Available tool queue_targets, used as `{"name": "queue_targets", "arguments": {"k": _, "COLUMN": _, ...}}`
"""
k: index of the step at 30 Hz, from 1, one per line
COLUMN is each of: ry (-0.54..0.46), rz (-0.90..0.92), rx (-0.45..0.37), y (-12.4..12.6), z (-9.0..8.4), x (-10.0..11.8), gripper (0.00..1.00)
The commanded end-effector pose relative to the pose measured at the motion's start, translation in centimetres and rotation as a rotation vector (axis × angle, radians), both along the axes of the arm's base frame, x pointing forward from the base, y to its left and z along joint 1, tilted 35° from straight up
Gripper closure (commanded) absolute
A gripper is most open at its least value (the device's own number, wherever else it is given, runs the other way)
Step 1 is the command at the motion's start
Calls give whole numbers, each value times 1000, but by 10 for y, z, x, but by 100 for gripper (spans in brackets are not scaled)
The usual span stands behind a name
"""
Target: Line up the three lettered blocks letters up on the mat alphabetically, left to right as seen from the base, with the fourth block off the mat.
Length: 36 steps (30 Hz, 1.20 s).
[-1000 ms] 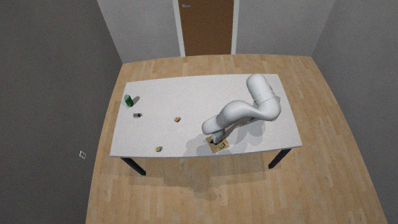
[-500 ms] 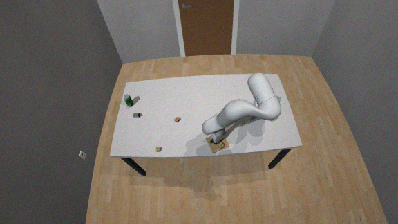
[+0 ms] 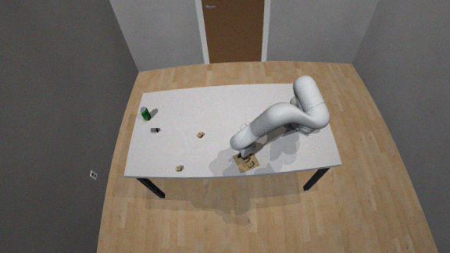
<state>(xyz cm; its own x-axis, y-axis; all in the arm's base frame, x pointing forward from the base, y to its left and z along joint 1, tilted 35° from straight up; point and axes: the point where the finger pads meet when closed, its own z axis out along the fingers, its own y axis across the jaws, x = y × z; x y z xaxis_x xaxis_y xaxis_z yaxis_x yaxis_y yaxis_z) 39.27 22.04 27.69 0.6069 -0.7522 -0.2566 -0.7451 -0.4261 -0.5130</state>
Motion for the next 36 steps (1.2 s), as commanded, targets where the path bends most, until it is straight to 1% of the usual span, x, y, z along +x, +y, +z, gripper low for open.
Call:
{"name": "queue_targets", "arguments": {"k": 1, "ry": 8, "rz": 2, "rx": -4, "y": -9, "z": 16, "x": -5, "gripper": 52}}
{"name": "queue_targets", "arguments": {"k": 5, "ry": 8, "rz": 2, "rx": -4, "y": -13, "z": 23, "x": -7, "gripper": 52}}
{"name": "queue_targets", "arguments": {"k": 10, "ry": 8, "rz": 2, "rx": -4, "y": -14, "z": 24, "x": -7, "gripper": 52}}
{"name": "queue_targets", "arguments": {"k": 11, "ry": 8, "rz": 2, "rx": -4, "y": -14, "z": 24, "x": -7, "gripper": 0}}
{"name": "queue_targets", "arguments": {"k": 32, "ry": 8, "rz": 2, "rx": -3, "y": -13, "z": 24, "x": -7, "gripper": 0}}
{"name": "queue_targets", "arguments": {"k": 34, "ry": 9, "rz": -1, "rx": 0, "y": -12, "z": 27, "x": -2, "gripper": 0}}
{"name": "queue_targets", "arguments": {"k": 36, "ry": 12, "rz": -7, "rx": 9, "y": -9, "z": 34, "x": 8, "gripper": 0}}
